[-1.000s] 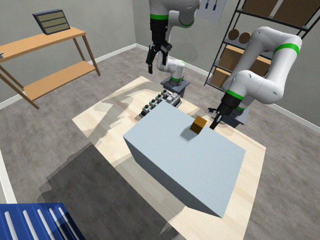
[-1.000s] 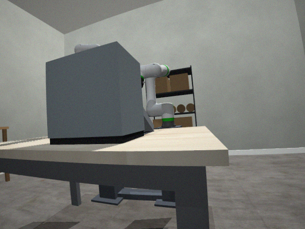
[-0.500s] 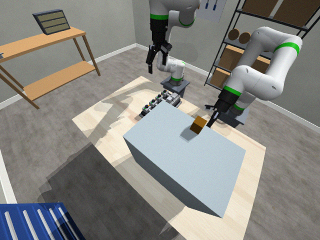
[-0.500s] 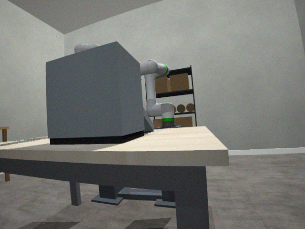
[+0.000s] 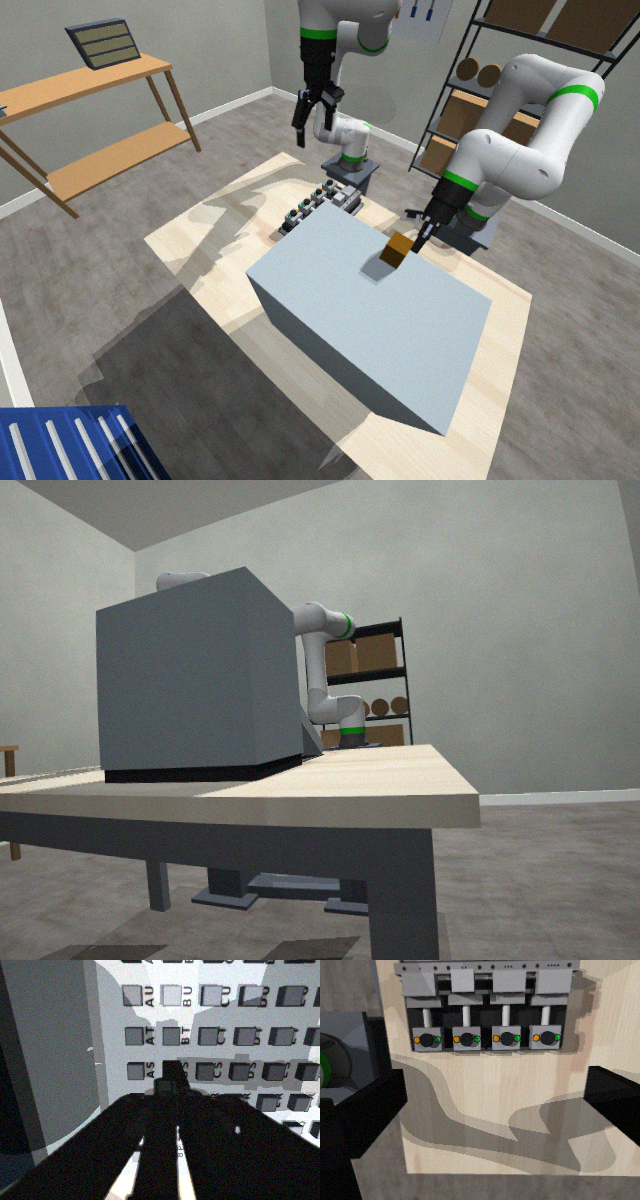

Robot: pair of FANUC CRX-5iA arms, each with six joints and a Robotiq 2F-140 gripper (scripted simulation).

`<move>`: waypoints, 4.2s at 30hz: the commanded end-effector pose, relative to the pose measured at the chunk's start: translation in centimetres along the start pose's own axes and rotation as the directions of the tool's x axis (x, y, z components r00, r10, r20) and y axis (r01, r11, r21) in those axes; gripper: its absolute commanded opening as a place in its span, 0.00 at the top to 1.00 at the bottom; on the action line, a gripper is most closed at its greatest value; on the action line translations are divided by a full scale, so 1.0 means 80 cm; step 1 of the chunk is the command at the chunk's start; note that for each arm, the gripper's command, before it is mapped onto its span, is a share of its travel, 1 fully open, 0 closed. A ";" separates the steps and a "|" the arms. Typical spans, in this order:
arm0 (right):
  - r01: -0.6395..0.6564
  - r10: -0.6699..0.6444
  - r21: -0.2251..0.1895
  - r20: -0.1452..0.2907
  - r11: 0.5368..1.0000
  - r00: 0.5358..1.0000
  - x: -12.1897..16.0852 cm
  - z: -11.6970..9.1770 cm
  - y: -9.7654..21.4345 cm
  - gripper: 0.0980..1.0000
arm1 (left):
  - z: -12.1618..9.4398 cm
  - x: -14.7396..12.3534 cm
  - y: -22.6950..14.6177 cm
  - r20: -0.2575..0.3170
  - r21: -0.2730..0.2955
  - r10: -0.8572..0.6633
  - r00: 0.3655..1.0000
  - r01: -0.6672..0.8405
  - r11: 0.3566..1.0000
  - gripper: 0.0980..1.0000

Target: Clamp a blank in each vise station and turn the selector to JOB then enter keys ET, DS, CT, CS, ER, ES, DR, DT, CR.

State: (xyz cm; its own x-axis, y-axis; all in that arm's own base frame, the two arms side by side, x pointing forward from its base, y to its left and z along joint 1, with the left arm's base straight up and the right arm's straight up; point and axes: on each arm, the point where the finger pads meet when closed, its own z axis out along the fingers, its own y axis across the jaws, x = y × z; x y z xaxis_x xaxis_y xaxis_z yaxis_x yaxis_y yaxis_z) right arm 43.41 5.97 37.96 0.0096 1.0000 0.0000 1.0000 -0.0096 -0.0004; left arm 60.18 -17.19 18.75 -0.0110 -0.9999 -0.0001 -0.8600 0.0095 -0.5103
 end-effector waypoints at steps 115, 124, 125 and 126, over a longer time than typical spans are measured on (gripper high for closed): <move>0.000 0.000 -0.002 0.000 1.000 1.000 0.000 -0.001 0.000 0.00 | -0.003 -0.085 0.084 0.000 0.001 -0.001 1.000 0.001 1.000 1.00; 0.000 0.000 -0.002 0.000 1.000 1.000 0.000 -0.001 0.000 0.00 | 0.008 -0.085 0.084 0.000 0.001 -0.001 1.000 0.001 1.000 1.00; 0.000 0.000 -0.002 0.000 1.000 1.000 0.000 -0.001 0.000 0.00 | 0.009 -0.085 0.084 0.000 0.001 -0.001 1.000 0.001 1.000 1.00; 0.000 0.000 -0.002 0.000 1.000 1.000 0.000 -0.001 0.000 0.00 | 0.009 -0.085 0.084 0.000 0.001 -0.001 1.000 0.001 1.000 1.00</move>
State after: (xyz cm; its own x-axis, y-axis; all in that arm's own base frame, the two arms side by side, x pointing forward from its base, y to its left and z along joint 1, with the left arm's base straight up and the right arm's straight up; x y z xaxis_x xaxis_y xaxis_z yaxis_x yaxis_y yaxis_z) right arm 43.41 5.97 37.96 0.0096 1.0000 0.0000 1.0000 -0.0096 -0.0004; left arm 54.73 -10.31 14.68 -0.0107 -0.9999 -0.0002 -0.8602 0.0093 -0.5099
